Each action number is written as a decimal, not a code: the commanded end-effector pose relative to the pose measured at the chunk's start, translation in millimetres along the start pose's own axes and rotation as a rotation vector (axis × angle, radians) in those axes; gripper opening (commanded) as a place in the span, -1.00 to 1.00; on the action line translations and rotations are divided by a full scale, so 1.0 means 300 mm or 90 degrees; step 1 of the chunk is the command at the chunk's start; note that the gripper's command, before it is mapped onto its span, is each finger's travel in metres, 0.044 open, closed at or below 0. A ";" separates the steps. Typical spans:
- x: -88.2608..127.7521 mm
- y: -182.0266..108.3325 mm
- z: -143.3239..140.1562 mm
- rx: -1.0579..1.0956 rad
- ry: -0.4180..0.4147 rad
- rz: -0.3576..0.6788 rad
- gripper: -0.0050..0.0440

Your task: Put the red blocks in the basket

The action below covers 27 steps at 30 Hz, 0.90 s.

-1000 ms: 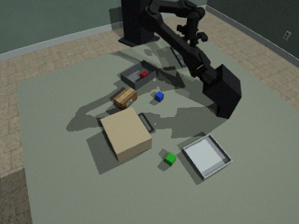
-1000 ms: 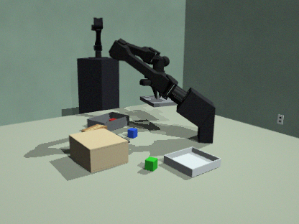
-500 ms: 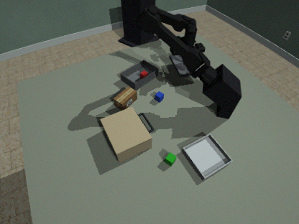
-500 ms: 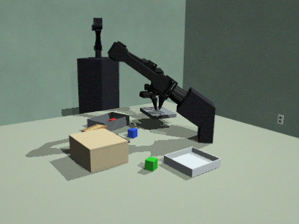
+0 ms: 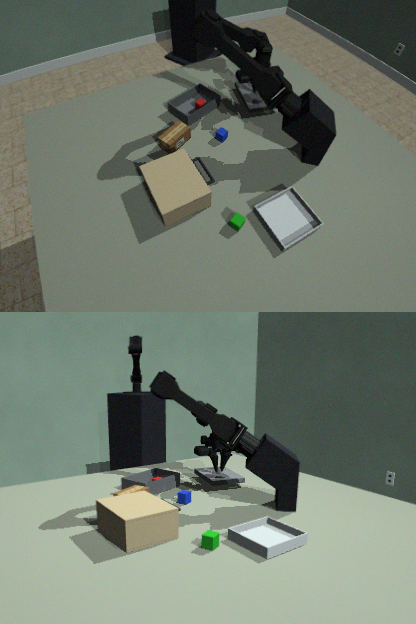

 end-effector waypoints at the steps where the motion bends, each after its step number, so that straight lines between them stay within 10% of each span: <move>1: -0.010 -0.005 -0.003 -0.005 -0.001 0.001 -0.80; 18: -0.050 -0.005 -0.003 -0.005 -0.001 0.001 -0.80; 19: -0.050 -0.005 -0.003 -0.005 -0.001 0.001 1.00; 27: -0.050 -0.005 -0.003 -0.005 -0.001 0.001 1.00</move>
Point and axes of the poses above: the point midway between the two fingers, 35 mm back from their tips, its own x axis back along the fingers, its own z axis across the jaws, y = z × x, the point moved 1 cm from there along x, back along the fingers, and after that the axes turned 8 degrees about x, right-handed, at the moved point
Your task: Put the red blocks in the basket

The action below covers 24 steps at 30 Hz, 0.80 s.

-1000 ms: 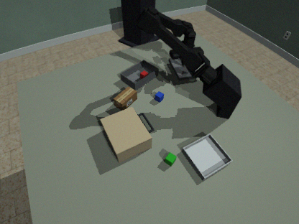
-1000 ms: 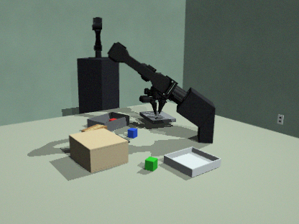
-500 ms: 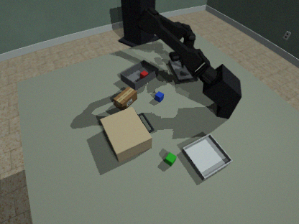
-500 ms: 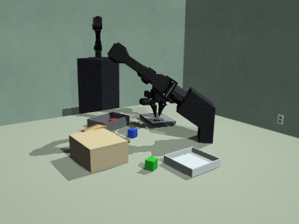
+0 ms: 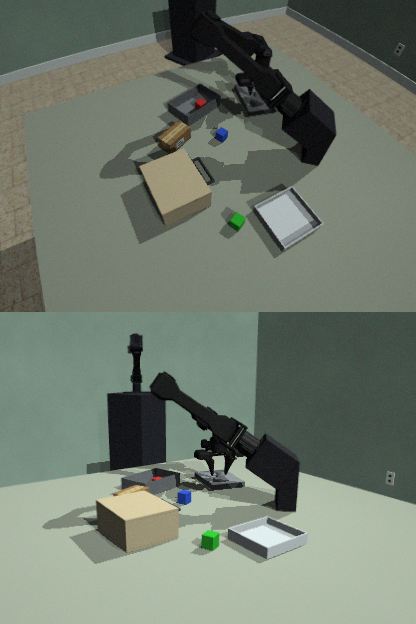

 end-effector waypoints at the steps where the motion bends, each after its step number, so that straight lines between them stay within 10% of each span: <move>1: -0.001 -0.002 -0.001 -0.002 -0.001 0.001 1.00; 24: 0.370 -0.001 -0.001 -0.002 -0.001 0.001 1.00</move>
Point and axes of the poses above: the point midway between the two fingers, 35 mm back from their tips, its own x axis back along the fingers, its own z axis across the jaws, y = z × x, the point moved 1 cm from there along x, back along the fingers, and after that the axes turned 8 degrees about x, right-handed, at the moved point
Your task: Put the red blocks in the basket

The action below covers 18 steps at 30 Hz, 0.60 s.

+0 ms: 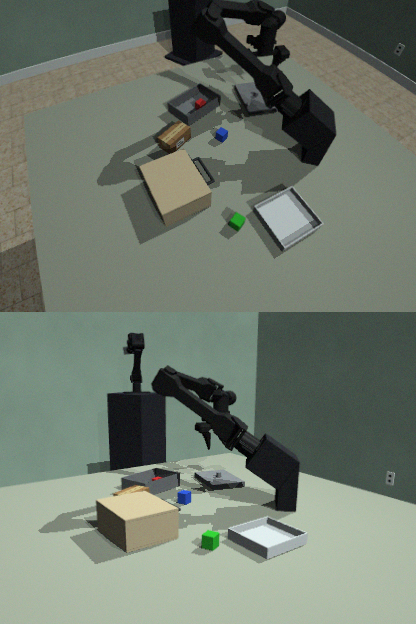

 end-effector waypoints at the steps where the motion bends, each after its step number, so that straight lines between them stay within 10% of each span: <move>1: 0.024 -0.003 0.007 -0.004 0.005 0.005 1.00; 2: 0.024 -0.003 0.007 -0.004 0.005 0.005 1.00; 3: 0.024 0.000 0.040 0.039 0.006 0.005 0.30; 18: 0.026 0.113 0.392 0.198 0.006 0.004 0.30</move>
Point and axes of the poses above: the point midway between the two fingers, 35 mm back from their tips, its own x axis back along the fingers, its own z axis across the jaws, y = z × x, the point moved 1 cm from there along x, back along the fingers, and after that the axes turned 8 degrees about x, right-handed, at the moved point
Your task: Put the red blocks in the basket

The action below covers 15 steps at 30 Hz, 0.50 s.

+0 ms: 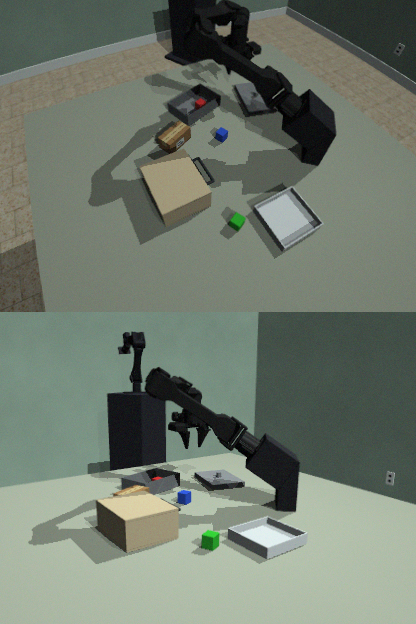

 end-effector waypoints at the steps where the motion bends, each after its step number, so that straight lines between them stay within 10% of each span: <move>1: 0.004 0.037 0.087 0.028 0.000 -0.002 0.30; 15: 0.004 0.092 0.487 0.179 0.000 -0.002 0.30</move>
Point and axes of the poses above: the point midway between the two fingers, 35 mm back from their tips, its own x axis back along the fingers, its own z axis across the jaws, y = z × x, the point moved 1 cm from there along x, back along the fingers, and after that the axes turned 8 degrees about x, right-handed, at the moved point
